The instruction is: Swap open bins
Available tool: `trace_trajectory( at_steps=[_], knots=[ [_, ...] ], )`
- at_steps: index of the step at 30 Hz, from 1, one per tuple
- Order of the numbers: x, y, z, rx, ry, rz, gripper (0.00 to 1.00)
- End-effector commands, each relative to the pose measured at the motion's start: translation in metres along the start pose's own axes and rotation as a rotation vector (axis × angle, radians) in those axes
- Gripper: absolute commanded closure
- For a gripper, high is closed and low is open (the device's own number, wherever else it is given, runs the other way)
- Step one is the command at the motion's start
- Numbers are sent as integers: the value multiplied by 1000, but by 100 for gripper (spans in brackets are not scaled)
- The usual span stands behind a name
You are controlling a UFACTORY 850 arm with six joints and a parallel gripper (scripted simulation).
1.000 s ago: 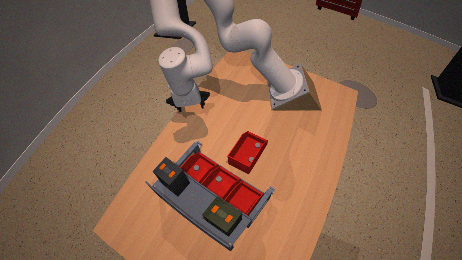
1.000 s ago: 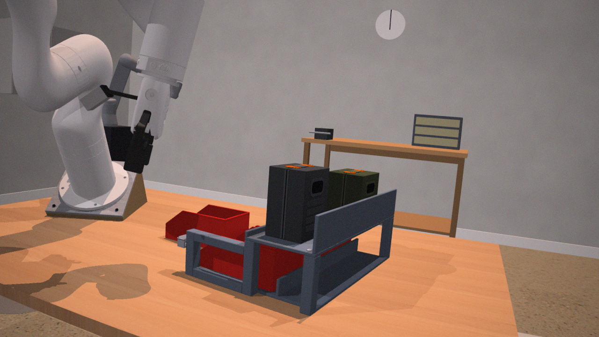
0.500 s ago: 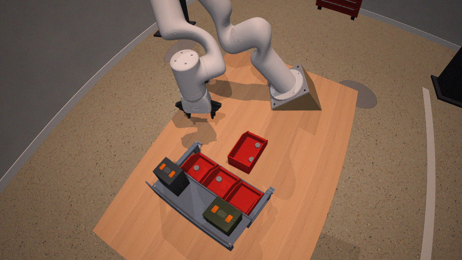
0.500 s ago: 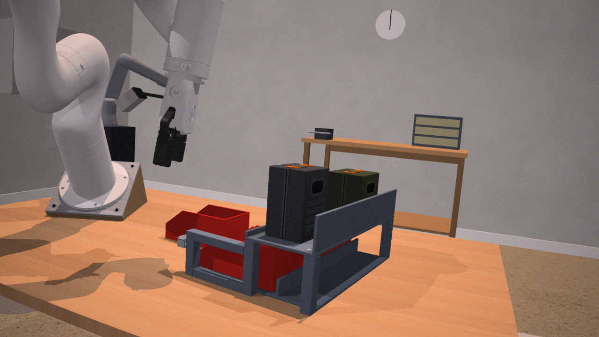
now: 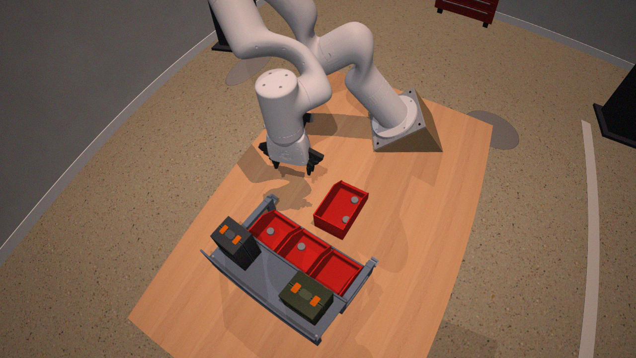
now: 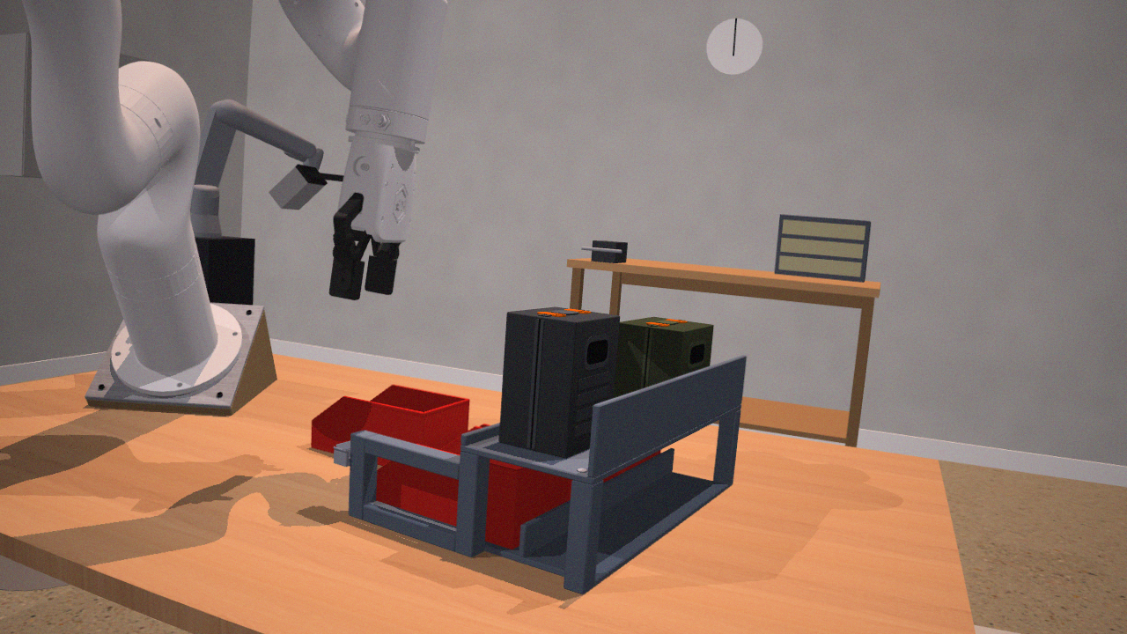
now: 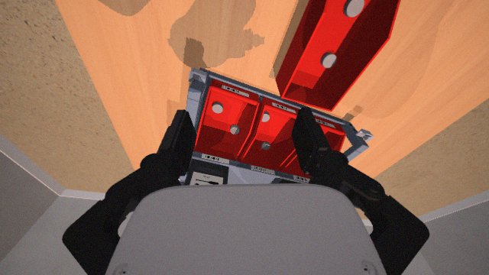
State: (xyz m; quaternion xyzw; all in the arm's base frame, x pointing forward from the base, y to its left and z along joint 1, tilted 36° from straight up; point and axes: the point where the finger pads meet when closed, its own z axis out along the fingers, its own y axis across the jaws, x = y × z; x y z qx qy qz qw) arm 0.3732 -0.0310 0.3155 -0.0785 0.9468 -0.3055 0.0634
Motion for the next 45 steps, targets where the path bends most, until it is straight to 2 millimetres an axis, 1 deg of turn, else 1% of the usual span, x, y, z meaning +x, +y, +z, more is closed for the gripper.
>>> trace_trajectory(
  at_steps=[1, 2, 4, 12, 19, 21, 28, 35, 45],
  knots=[
    [-7, 22, -6, 2, -21, 74, 0],
    [-8, 26, -7, 1, -25, 87, 0],
    [-8, 26, -7, 1, -25, 87, 0],
    [-13, 56, -14, -11, -47, 178, 0],
    [-16, 77, -19, -20, -62, 244, 0],
    [-16, 77, -19, -20, -62, 244, 0],
    [-16, 94, -23, -28, -74, 296, 0],
    [-16, 106, -27, -34, -81, 334, 0],
    [-16, 114, -29, -39, -87, 360, 0]
  ],
)
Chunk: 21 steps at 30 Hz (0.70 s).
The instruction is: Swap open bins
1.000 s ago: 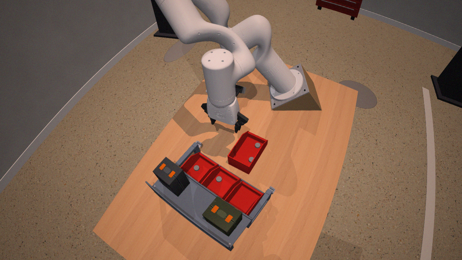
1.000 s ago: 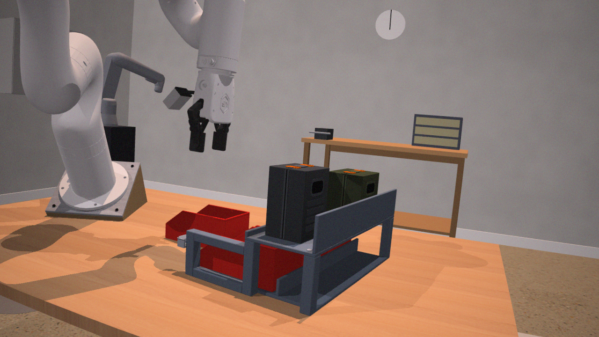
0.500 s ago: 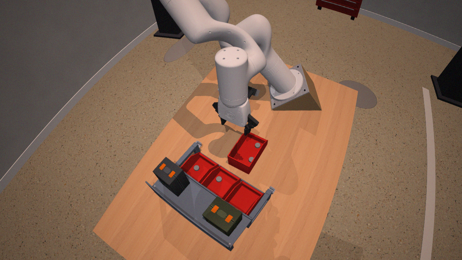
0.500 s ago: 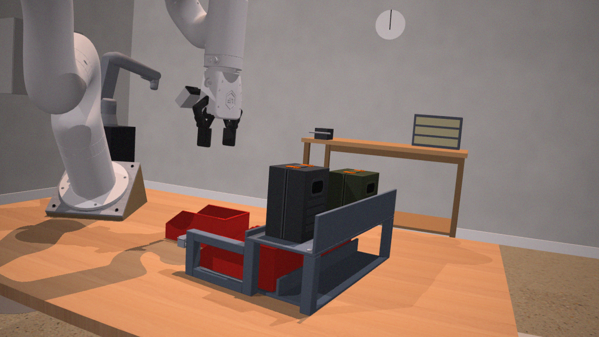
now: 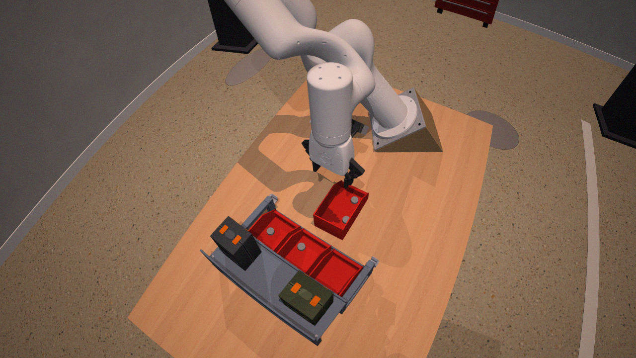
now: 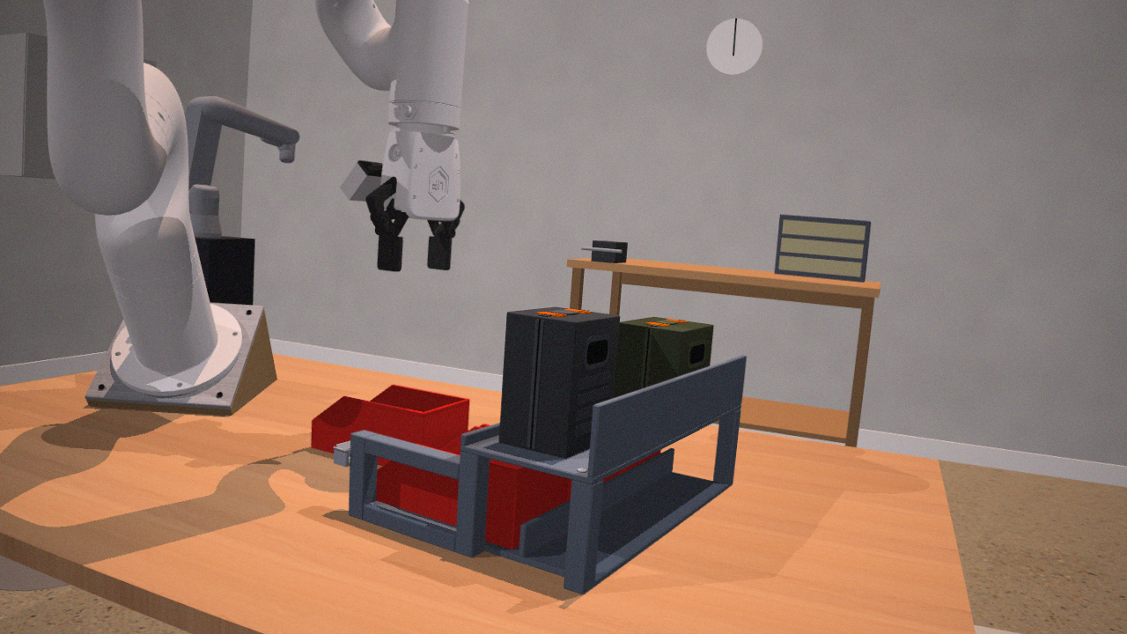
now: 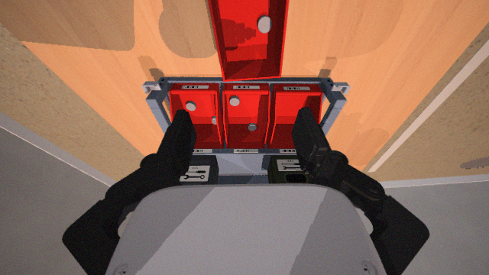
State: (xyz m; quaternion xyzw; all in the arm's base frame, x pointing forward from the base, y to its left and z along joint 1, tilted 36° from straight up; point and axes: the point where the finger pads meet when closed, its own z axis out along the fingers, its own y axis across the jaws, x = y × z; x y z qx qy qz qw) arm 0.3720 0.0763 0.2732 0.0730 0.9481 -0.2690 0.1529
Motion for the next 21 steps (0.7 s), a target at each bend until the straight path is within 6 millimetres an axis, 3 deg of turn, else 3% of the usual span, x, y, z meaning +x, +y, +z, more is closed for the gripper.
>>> trace_trajectory(
  at_steps=[1, 21],
  knots=[
    [1, 4, -1, -3, -4, 13, 0],
    [2, 8, -2, -5, -6, 25, 0]
  ],
)
